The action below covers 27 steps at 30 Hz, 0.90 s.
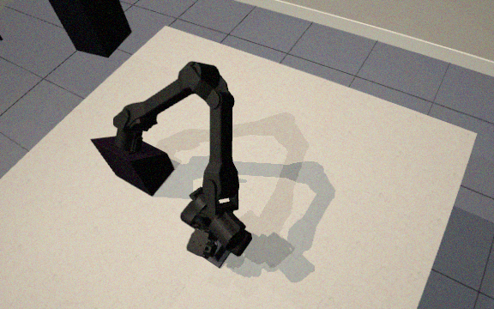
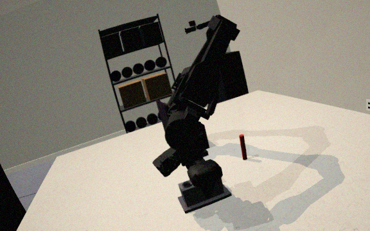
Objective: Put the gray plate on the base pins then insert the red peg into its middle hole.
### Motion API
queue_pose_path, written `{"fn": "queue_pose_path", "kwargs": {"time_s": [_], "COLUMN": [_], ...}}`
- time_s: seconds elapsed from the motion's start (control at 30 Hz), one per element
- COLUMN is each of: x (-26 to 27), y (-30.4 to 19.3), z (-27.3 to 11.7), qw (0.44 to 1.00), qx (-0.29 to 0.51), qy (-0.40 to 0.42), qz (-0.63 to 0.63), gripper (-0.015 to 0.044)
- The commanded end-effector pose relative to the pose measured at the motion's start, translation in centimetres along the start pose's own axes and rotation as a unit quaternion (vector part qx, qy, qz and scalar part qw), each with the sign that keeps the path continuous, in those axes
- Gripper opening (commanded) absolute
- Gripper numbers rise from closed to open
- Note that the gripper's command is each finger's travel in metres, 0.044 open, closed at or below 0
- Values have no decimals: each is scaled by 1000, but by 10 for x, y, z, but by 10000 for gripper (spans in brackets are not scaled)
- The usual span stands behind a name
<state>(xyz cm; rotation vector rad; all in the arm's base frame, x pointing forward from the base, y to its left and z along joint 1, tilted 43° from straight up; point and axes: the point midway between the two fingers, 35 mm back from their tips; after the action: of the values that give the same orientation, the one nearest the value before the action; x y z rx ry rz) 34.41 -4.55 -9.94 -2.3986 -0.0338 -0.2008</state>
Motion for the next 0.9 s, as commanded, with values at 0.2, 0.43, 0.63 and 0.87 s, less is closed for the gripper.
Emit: {"fn": "queue_pose_path", "kwargs": {"time_s": [0.2,0.43,0.63,0.87], "x": [1,3,-1,-33], "y": [2,5,-59,-147], "z": [-113,-113,-119,-119], "qw": [1000,1000,998,984], "qx": [-4,-4,-7,-5], "qy": [4,4,3,2], "qz": [0,0,-69,-176], "gripper": [440,440,440,440]}}
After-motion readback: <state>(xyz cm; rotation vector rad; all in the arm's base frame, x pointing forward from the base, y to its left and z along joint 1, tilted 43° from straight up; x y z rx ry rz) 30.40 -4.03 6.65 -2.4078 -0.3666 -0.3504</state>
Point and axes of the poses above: the point midway between the two fingers, 35 mm back from their tips, its own z axis out along the fingers, its own x axis across the jaws, y = z × x, and after that the axes turned 14 degrees about -z, right-handed
